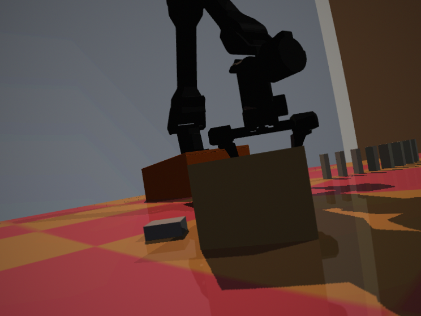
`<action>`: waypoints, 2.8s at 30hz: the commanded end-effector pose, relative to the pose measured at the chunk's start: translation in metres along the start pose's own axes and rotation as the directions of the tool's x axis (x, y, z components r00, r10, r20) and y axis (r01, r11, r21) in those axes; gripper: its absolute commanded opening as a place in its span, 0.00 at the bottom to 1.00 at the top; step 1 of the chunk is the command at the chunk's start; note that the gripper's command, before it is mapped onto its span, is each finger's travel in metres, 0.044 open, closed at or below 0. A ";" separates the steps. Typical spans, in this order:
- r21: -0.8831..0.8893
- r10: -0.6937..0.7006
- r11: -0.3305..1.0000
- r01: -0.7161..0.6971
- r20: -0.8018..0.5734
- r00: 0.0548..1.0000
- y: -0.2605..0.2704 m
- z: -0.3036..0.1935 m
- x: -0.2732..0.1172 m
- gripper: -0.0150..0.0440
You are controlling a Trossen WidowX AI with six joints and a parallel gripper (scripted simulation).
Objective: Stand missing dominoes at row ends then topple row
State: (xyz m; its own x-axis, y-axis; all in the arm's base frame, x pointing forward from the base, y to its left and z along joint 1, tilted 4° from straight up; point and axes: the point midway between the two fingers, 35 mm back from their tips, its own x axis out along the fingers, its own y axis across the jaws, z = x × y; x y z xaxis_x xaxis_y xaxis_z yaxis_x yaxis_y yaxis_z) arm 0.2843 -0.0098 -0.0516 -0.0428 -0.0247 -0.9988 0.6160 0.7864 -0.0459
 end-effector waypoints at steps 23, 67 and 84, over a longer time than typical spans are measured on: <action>-0.003 -0.001 1.000 0.001 0.007 1.000 -0.001 0.000 0.021 0.73; -0.336 -0.002 0.942 0.006 0.011 1.000 -0.031 0.026 -0.136 0.30; -0.908 -0.009 0.419 0.017 0.015 1.000 -0.093 0.072 -0.137 0.30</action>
State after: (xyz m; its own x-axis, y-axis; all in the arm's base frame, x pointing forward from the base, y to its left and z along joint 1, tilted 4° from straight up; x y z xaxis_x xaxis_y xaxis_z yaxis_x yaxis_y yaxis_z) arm 0.2897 -0.0988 0.0861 -0.0318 -0.0274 -0.9991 -0.2455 0.9692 -0.0187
